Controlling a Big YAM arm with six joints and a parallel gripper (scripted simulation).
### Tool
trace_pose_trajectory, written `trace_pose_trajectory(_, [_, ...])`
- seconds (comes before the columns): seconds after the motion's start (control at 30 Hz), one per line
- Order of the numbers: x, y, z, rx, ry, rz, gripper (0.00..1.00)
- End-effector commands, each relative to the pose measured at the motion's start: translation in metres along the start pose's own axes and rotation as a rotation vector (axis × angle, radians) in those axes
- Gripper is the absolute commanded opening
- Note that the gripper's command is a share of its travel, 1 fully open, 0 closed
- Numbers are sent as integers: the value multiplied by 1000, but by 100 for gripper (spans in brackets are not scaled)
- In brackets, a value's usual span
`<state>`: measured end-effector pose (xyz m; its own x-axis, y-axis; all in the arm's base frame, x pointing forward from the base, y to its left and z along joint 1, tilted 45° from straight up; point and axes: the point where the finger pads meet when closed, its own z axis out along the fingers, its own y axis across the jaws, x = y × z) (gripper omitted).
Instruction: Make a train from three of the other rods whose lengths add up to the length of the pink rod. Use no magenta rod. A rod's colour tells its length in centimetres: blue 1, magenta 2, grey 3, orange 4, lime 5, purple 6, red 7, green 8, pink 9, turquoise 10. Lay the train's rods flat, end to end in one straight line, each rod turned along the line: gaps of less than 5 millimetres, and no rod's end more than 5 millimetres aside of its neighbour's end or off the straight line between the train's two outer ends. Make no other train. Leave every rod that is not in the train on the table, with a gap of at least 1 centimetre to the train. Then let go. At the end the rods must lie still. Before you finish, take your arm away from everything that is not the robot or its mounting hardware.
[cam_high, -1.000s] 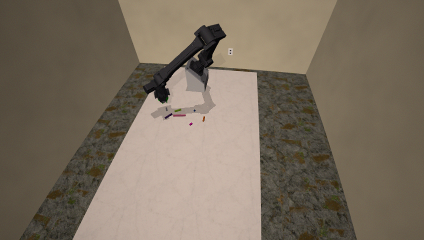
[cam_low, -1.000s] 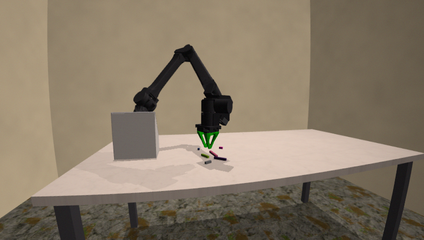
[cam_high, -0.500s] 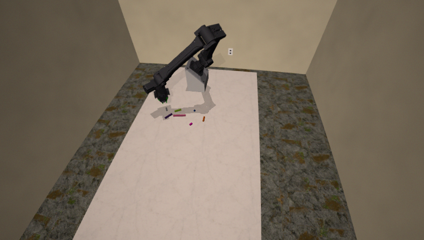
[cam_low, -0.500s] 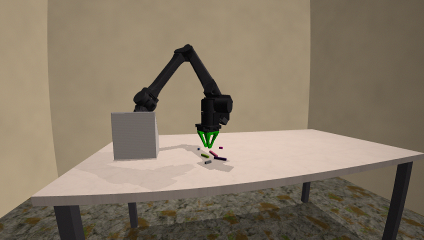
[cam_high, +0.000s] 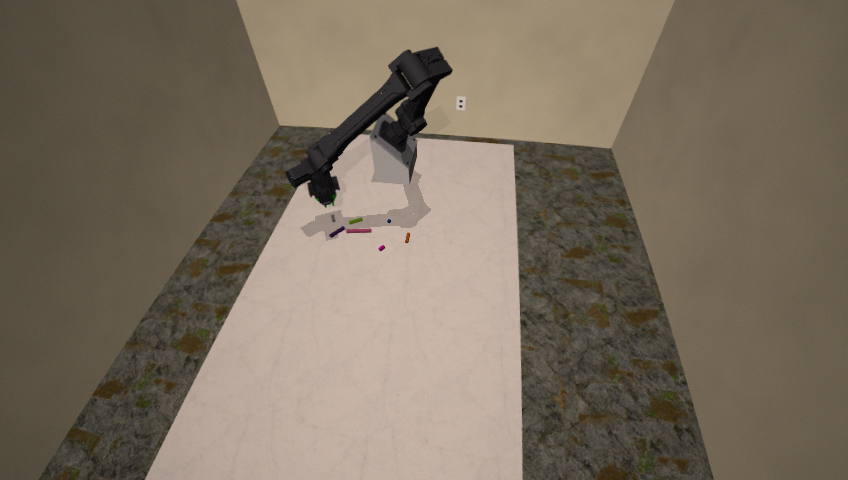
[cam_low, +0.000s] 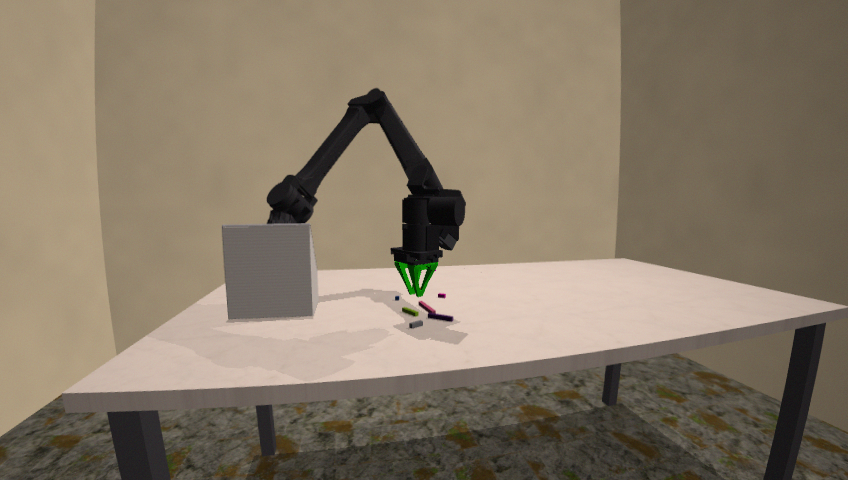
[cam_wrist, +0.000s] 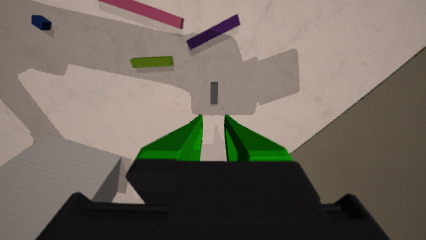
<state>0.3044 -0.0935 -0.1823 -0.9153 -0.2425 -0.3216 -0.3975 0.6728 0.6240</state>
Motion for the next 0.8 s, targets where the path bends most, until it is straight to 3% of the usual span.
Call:
trace_pose_trajectory(0.0, [-10,-13,-7,26,-13,-24,23])
trace_pose_trajectory(0.77, [0,-1,17,0,-2,2,23])
